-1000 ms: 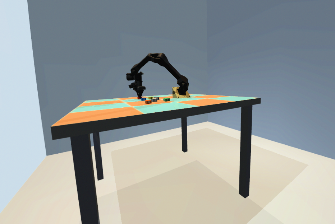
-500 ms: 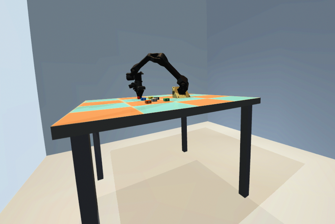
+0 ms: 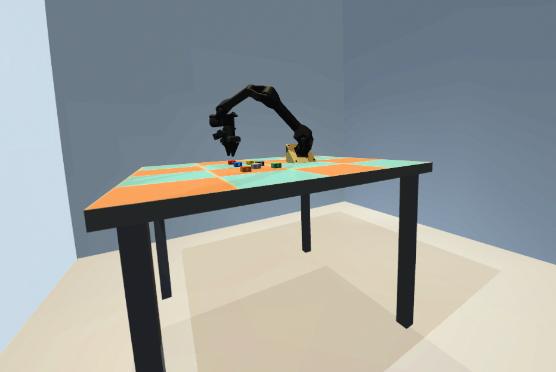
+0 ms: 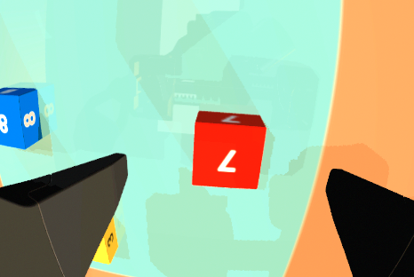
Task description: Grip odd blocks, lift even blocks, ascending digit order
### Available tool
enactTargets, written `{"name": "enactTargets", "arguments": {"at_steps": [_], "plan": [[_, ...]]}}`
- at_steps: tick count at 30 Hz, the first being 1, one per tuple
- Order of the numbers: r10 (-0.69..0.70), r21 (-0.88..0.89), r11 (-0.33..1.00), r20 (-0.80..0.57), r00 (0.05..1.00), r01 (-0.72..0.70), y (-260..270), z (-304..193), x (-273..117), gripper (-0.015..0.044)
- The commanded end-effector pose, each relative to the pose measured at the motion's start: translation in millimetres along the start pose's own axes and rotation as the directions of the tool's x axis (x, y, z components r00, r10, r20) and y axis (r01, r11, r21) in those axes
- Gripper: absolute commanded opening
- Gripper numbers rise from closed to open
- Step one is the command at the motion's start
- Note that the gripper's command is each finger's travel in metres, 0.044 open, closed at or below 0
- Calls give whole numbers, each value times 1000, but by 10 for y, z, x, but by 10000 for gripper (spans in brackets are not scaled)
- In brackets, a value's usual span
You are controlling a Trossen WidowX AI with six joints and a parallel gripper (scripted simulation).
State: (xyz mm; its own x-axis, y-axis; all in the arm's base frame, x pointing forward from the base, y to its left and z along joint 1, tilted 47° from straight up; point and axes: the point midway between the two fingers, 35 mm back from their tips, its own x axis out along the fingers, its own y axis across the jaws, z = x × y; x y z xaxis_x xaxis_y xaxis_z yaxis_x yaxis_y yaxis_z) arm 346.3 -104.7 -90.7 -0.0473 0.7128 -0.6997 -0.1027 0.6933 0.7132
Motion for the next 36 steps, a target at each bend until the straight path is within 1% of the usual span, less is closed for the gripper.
{"name": "enactTargets", "arguments": {"at_steps": [1,6,9,20,22,30,32,36], "plan": [[-4,-4,1000,-2,1000,4,-10,13,-188,321],[-6,-3,1000,-3,1000,5,-6,3,-762,190],[-5,-3,1000,-4,1000,5,0,-6,-835,120],[-5,-3,1000,-4,1000,5,23,-2,-838,120],[-6,-2,1000,-4,1000,6,203,25,-853,120],[2,0,1000,-5,1000,-2,1316,-14,-830,120],[4,0,1000,-6,1000,-4,1401,-33,-820,120],[4,0,1000,-6,1000,-4,1401,-33,-820,120]]}}
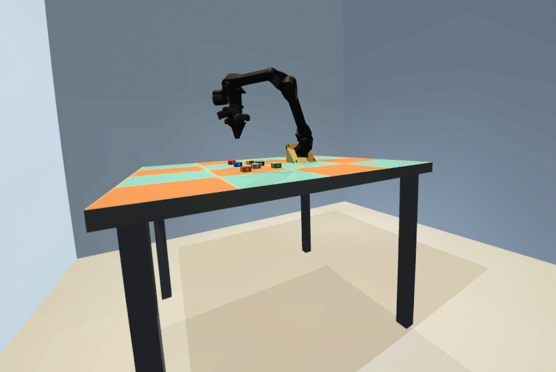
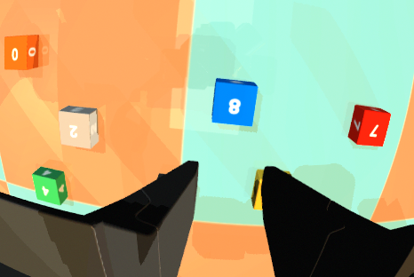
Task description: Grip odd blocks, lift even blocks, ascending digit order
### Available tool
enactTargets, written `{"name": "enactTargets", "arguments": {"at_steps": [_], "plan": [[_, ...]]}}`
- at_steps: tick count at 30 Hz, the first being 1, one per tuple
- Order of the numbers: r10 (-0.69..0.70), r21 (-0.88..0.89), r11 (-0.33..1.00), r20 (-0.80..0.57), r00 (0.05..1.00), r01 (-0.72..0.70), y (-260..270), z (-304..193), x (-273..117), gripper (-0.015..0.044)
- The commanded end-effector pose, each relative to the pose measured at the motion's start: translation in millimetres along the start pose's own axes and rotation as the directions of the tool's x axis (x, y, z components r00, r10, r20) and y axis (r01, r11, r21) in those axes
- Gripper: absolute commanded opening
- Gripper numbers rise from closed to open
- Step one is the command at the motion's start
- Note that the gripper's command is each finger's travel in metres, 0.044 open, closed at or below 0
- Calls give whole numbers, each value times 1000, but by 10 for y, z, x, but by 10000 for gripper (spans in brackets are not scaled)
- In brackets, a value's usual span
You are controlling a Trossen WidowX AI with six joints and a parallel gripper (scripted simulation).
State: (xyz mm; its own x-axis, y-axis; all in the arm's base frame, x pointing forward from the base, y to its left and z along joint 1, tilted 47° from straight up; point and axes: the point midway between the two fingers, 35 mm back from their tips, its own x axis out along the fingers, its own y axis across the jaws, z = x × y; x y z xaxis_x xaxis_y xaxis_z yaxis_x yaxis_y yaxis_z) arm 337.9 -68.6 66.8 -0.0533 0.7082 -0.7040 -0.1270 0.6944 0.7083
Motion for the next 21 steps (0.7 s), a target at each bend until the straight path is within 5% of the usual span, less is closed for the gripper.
{"name": "enactTargets", "arguments": {"at_steps": [1,7,11,21], "plan": [[9,24,1000,1,1000,-9,19,-46,43,146],[11,23,1000,3,1000,-11,28,-35,744,304],[12,23,1000,3,1000,-12,35,-46,829,400],[12,23,1000,3,1000,-12,34,-42,932,400]]}}
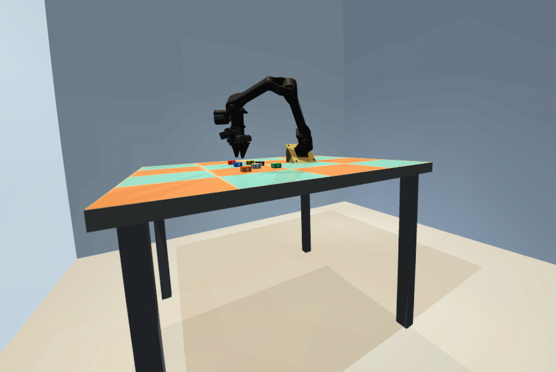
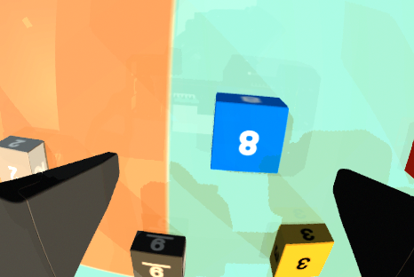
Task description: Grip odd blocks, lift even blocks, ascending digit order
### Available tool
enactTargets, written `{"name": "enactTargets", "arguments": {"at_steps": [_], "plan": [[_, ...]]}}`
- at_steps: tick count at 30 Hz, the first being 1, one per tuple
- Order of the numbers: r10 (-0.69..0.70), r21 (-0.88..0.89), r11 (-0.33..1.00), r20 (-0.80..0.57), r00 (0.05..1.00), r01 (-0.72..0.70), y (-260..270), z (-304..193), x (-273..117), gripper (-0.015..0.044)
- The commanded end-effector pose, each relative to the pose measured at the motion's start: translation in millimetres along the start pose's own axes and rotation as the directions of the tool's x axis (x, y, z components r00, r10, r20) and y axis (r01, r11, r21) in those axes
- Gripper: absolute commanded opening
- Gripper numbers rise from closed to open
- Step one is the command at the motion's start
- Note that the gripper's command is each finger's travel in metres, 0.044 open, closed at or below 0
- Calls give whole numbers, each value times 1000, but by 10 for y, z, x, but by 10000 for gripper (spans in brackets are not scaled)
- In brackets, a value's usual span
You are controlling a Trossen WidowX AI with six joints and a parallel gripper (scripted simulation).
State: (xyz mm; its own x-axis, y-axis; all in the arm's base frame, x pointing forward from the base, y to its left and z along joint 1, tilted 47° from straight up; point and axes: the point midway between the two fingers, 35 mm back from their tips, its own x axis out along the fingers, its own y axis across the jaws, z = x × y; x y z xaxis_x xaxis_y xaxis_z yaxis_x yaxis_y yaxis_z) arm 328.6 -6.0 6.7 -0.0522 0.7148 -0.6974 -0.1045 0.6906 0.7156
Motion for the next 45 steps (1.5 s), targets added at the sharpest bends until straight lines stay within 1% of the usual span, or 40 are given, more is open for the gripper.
{"name": "enactTargets", "arguments": {"at_steps": [1,18,28,29,45], "plan": [[3,1,1000,0,1000,-3,12,2,78,400],[5,0,1000,1,1000,-5,19,-2,322,400],[5,0,1000,1,1000,-5,19,-2,322,138],[5,0,1000,1,1000,-5,19,-2,322,120],[5,0,1000,1,1000,-5,19,-2,322,120]]}}
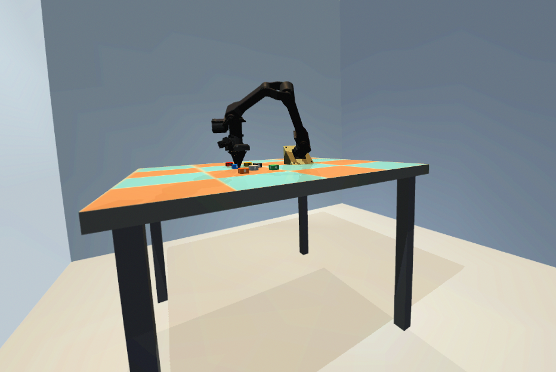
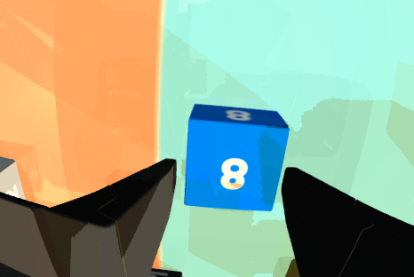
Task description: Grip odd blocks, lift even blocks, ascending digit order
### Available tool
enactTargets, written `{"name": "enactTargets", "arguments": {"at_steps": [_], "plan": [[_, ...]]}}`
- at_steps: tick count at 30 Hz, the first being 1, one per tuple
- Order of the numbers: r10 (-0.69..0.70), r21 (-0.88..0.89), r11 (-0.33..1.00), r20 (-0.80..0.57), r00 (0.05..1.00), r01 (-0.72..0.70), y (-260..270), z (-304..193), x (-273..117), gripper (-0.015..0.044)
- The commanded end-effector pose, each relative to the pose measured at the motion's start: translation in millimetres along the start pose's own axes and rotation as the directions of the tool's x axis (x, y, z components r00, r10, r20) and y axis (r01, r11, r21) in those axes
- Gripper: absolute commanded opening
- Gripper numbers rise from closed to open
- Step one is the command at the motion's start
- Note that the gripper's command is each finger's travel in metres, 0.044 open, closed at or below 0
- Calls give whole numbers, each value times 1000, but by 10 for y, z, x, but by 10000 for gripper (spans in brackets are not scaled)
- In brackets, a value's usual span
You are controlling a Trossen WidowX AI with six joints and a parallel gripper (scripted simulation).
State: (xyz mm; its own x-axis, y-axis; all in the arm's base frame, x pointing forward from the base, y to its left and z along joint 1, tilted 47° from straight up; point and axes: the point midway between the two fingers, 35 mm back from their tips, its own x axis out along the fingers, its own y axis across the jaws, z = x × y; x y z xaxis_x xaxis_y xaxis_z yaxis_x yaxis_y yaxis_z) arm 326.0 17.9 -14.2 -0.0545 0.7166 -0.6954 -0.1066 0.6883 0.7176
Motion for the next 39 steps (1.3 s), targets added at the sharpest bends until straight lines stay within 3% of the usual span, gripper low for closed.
{"name": "enactTargets", "arguments": {"at_steps": [1,39], "plan": [[2,3,1000,3,1000,-2,1,5,3,120],[1,3,1000,2,1000,-1,-1,5,-148,120]]}}
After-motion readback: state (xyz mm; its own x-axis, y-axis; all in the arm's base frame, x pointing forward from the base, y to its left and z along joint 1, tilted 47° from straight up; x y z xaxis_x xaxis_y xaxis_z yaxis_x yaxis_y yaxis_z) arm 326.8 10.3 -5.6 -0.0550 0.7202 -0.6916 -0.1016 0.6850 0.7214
